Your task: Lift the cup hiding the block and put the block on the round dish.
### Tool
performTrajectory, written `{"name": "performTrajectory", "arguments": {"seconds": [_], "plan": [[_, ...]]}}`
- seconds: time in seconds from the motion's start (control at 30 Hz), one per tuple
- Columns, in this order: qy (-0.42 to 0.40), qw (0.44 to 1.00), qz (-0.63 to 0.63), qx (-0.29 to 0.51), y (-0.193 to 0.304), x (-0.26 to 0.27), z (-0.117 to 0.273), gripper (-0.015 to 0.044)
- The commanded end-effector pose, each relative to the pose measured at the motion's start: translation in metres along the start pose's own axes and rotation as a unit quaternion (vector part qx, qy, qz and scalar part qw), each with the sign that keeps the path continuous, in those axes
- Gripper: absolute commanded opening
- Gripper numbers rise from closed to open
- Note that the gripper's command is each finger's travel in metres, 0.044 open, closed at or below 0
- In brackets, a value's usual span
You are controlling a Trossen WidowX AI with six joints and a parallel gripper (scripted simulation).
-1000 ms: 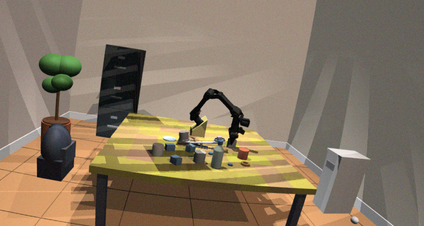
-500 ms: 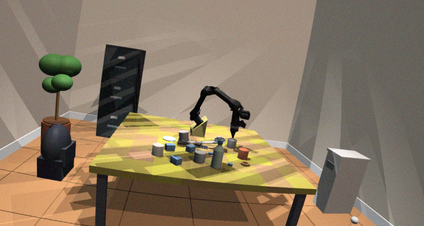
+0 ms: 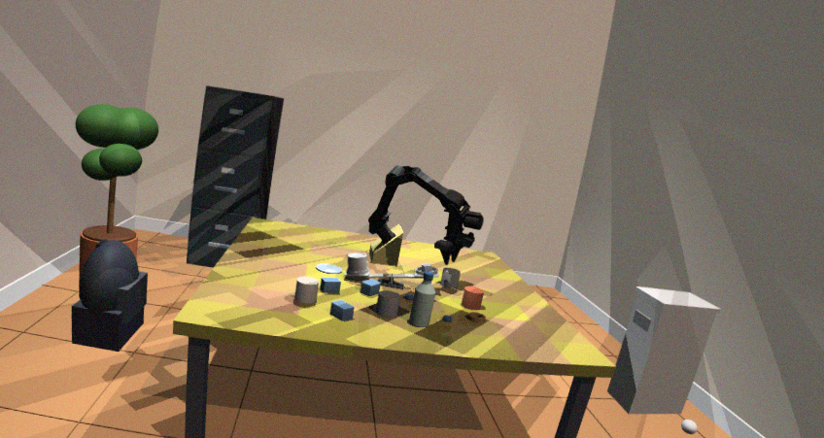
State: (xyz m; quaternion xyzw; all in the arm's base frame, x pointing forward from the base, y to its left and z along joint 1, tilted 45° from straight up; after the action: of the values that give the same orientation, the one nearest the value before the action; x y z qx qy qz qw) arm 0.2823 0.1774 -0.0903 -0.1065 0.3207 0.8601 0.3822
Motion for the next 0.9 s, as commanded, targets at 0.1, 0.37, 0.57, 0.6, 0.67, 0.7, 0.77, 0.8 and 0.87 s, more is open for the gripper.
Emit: {"name": "performTrajectory", "arguments": {"seconds": [0.1,0.37,0.57,0.6,0.67,0.7,0.77,0.8,0.87], "plan": [[0.004,0.993,-0.114,0.001,0.002,-0.013,0.006,0.026],[0.008,0.968,-0.25,0.002,0.005,-0.027,0.011,0.026],[0.012,0.937,-0.349,0.002,0.008,-0.037,0.015,0.026],[0.012,0.931,-0.366,0.002,0.008,-0.039,0.015,0.026],[0.013,0.917,-0.398,0.002,0.009,-0.042,0.017,0.026],[0.014,0.91,-0.414,0.002,0.01,-0.044,0.017,0.026],[0.015,0.895,-0.445,0.002,0.011,-0.048,0.018,0.026],[0.015,0.887,-0.461,0.002,0.011,-0.049,0.019,0.026],[0.017,0.871,-0.491,0.001,0.012,-0.053,0.02,0.026]]}}
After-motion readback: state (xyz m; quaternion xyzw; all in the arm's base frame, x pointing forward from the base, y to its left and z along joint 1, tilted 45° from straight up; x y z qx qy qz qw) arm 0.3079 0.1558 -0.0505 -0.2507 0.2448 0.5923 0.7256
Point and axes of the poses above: the point midway between the two fingers, 35 mm back from their tips, its own z axis back along the fingers, its own x axis across the jaws, y = z × x, the point moved 4 cm from there along z, back along the fingers
